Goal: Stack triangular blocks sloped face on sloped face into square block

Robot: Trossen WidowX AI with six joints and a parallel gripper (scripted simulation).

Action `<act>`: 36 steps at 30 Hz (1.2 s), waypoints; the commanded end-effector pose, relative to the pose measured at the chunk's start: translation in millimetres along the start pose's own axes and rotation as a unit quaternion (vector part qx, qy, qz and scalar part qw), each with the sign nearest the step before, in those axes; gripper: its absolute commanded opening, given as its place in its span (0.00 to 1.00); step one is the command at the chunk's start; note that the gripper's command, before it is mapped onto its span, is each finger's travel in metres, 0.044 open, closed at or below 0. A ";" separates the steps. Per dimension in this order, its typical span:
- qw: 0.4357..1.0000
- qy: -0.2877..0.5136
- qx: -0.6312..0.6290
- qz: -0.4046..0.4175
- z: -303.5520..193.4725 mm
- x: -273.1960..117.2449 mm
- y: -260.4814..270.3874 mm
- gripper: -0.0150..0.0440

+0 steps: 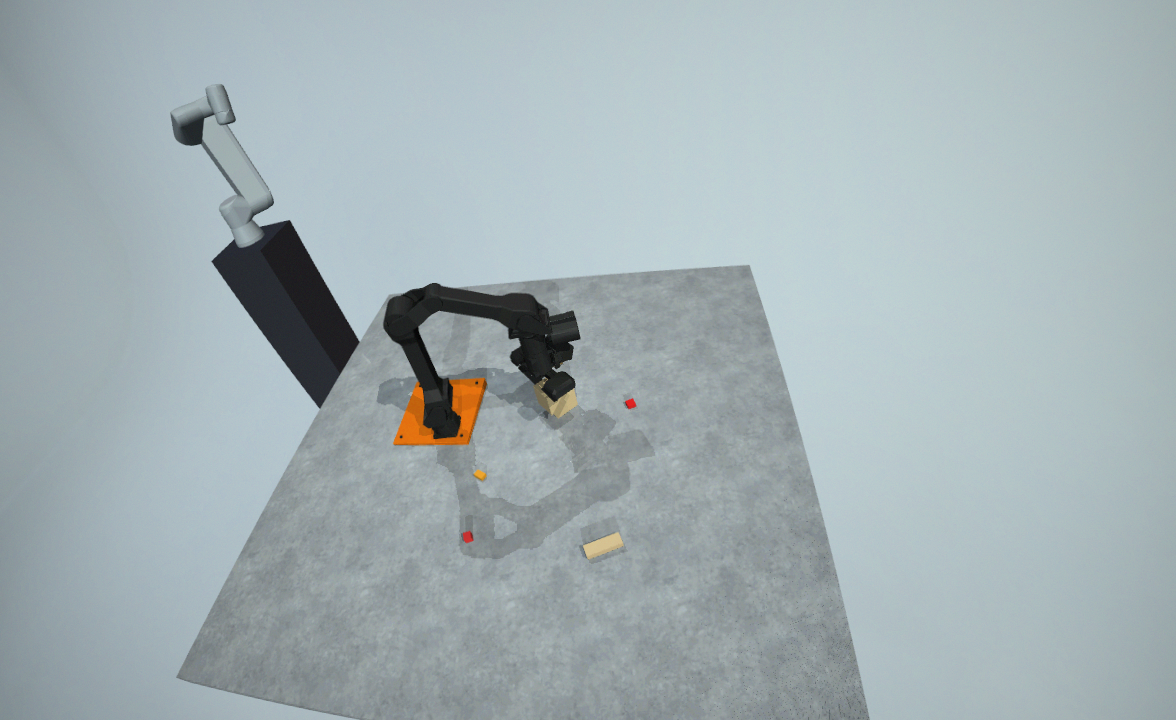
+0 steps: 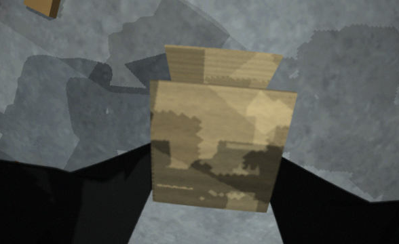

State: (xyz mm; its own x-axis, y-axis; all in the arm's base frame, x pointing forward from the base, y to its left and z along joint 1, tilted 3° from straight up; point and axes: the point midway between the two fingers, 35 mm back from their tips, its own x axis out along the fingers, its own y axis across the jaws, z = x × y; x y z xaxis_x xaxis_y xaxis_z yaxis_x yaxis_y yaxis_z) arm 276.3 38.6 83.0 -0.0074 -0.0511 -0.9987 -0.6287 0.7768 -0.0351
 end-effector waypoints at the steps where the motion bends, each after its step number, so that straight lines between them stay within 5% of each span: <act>1: 1.000 -0.001 0.003 0.001 1.3 0.6 0.1 0.25; 36: 1.000 -0.003 0.004 0.001 7.5 9.6 0.1 0.25</act>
State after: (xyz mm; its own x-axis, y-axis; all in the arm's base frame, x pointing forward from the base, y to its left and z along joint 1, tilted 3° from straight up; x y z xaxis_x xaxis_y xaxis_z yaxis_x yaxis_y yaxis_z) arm 281.1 41.8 75.1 -0.0055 -0.0501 -0.9987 -0.6263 0.7788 -0.0356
